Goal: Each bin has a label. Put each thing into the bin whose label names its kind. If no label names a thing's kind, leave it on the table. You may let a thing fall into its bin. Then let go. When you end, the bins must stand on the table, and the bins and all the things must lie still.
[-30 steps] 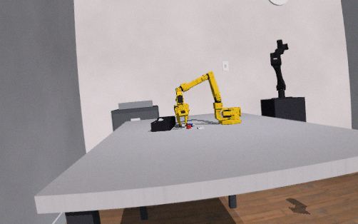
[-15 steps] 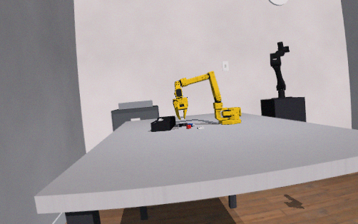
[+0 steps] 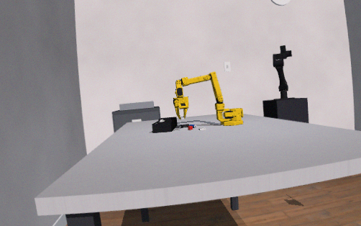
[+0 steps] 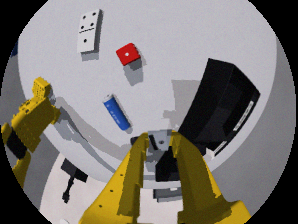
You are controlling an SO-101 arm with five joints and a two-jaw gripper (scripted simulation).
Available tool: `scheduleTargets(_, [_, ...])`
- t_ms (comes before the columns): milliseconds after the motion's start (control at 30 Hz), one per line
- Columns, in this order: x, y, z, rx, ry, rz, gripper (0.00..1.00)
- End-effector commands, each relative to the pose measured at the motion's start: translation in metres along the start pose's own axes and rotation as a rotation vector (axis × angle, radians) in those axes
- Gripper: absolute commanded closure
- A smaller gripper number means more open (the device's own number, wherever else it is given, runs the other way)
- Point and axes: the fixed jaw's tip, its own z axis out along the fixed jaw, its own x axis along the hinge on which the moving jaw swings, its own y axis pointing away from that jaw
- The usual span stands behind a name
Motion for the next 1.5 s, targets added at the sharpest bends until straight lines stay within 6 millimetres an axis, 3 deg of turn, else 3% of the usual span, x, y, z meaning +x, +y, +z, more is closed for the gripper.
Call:
scheduleTargets(0, [0.004,-0.007,-0.010,0.042,0.004,-0.046,1.00])
scheduleTargets(400, [0.017,-0.017,-0.017,0.050,0.013,-0.247,1.00])
scheduleTargets(1067, [0.023,-0.022,-0.020,0.065,0.021,-0.333,1.00])
scheduleTargets(1467, [0.037,-0.033,-0.027,0.108,0.056,-0.549,1.00])
